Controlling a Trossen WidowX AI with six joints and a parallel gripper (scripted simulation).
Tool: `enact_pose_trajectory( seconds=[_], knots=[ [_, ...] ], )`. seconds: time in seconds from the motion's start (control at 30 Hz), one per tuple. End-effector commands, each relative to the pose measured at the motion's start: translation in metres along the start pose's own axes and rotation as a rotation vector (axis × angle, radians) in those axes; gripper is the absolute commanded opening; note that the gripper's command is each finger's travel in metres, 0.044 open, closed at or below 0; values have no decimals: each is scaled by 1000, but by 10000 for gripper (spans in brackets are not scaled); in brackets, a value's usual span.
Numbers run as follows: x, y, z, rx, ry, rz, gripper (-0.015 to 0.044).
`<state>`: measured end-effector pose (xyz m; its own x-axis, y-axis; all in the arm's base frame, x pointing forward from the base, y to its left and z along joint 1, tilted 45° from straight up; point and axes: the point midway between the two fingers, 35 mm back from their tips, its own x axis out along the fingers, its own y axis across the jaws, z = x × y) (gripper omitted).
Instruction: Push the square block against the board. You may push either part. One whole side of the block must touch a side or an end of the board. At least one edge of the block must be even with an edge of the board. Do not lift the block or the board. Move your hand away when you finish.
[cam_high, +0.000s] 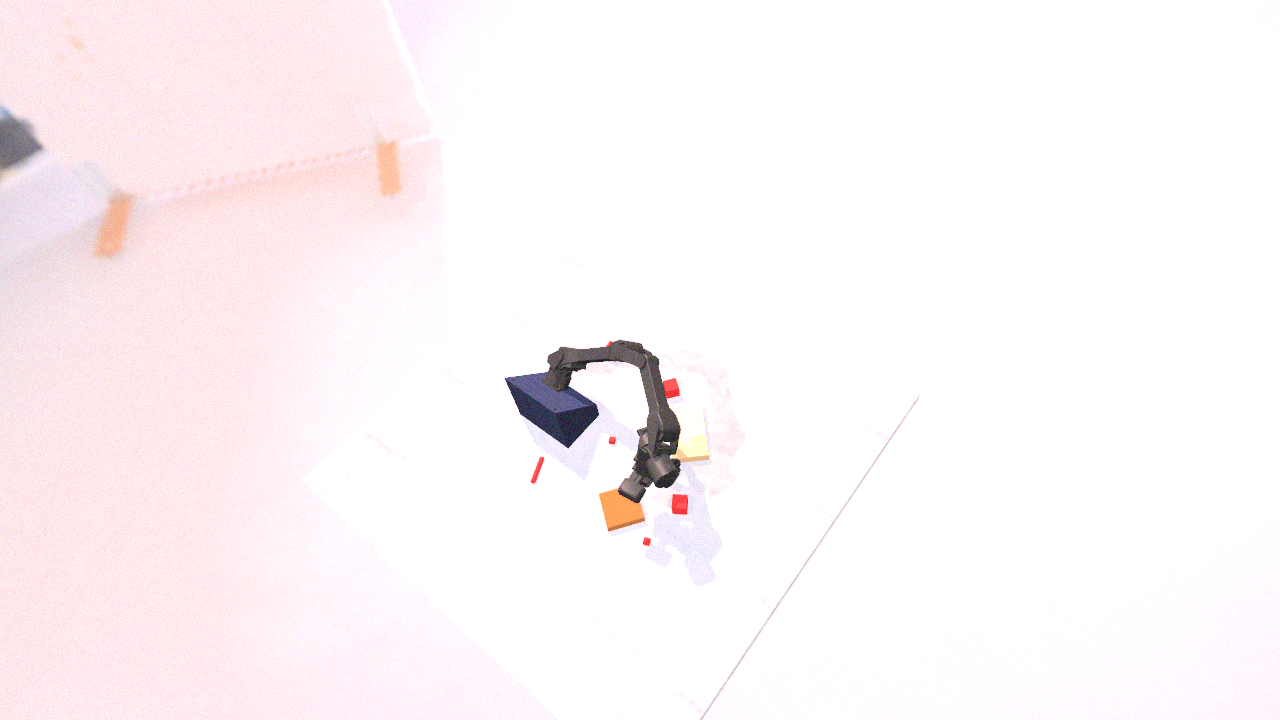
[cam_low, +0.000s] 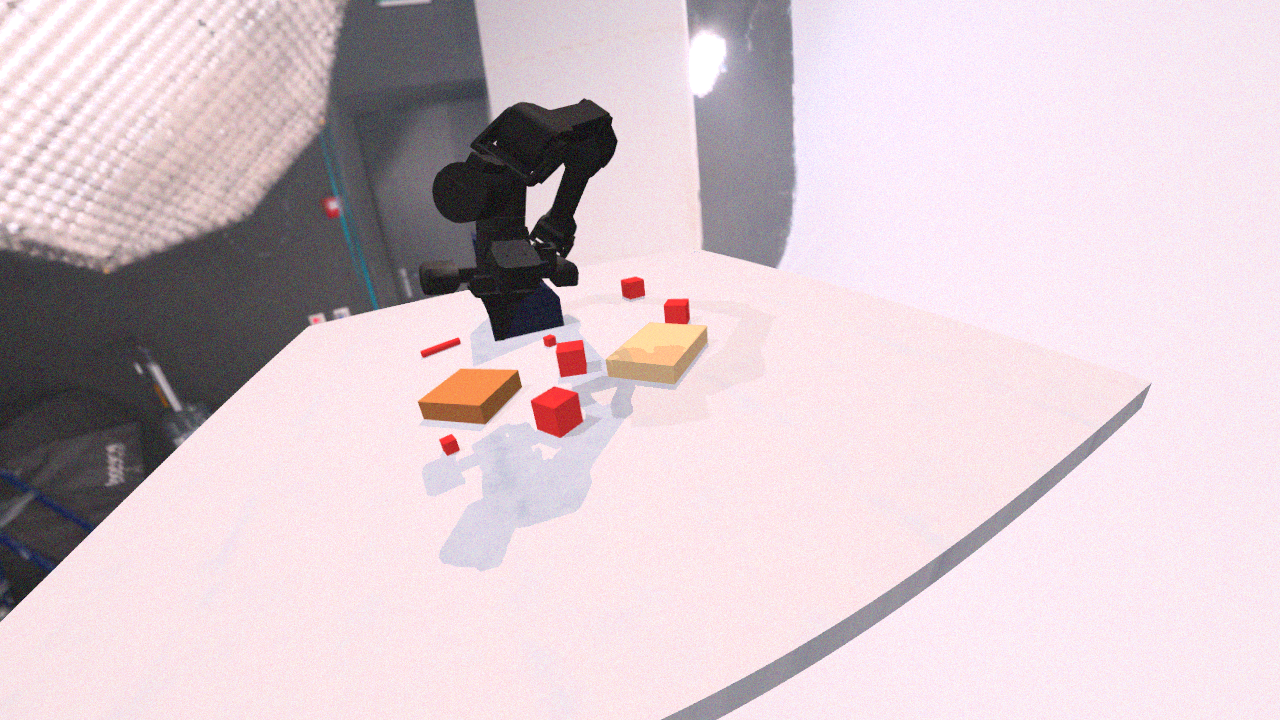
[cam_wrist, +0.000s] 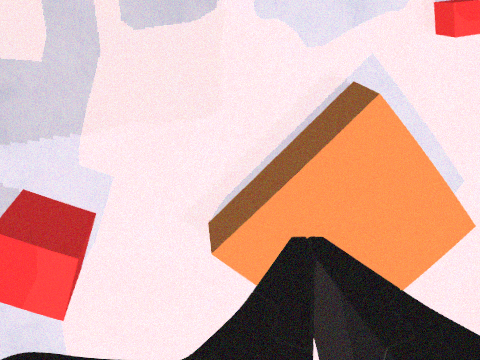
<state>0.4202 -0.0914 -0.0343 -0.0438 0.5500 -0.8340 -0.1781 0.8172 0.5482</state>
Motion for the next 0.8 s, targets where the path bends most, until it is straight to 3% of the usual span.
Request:
enact_pose_trajectory(
  seconds=[0.0, 0.27, 0.53, 0.77],
  knots=[
    [7, 19, 21, 125, -21, 70, 0],
    [19, 50, 50, 334, -27, 186, 0],
    [21, 51, 51, 344, -28, 189, 0],
    [73, 61, 56, 501, -48, 208, 0]
  ],
)
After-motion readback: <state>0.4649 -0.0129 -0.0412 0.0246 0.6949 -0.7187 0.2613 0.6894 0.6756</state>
